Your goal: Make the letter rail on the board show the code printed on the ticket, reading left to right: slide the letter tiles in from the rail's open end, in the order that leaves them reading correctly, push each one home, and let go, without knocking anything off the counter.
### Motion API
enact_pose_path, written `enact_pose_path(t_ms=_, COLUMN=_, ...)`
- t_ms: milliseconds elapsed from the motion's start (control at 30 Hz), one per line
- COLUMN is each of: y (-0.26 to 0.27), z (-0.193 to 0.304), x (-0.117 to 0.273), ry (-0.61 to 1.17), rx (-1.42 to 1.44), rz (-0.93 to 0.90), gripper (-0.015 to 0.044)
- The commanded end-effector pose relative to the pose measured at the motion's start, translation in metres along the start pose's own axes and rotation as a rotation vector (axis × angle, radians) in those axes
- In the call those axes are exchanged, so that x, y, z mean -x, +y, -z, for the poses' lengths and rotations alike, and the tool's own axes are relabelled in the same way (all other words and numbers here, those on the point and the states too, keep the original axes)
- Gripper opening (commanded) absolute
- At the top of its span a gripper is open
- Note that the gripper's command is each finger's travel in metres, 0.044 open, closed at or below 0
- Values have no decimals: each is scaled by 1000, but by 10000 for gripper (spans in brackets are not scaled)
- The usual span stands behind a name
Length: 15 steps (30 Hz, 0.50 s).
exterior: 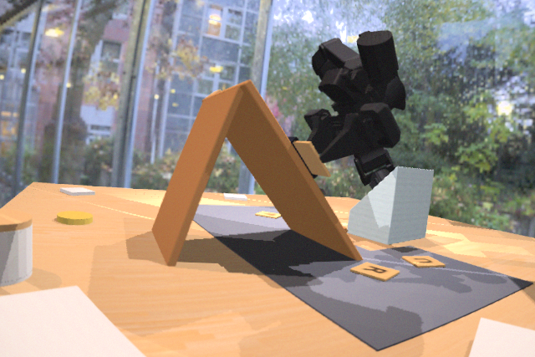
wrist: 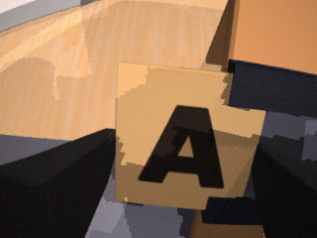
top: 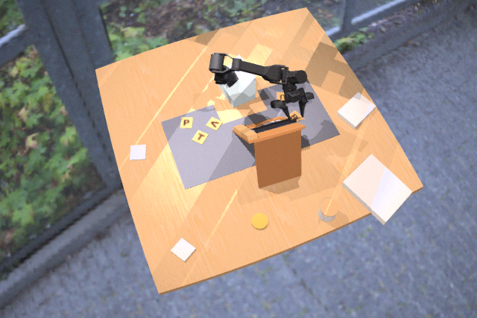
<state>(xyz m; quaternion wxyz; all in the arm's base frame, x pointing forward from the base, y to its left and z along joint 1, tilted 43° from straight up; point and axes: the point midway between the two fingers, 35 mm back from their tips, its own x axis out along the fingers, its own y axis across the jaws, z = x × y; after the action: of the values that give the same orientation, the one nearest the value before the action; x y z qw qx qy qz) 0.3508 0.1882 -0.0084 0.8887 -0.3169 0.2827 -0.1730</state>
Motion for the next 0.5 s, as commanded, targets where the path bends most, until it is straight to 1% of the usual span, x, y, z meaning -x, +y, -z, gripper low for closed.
enact_pose_path(t_ms=0, y=-2, z=-2, x=1, ry=-2, rx=-4, rz=-5, gripper=0)
enact_pose_path(t_ms=467, y=-9, z=-2, x=1, ry=-2, rx=-4, rz=-5, gripper=0)
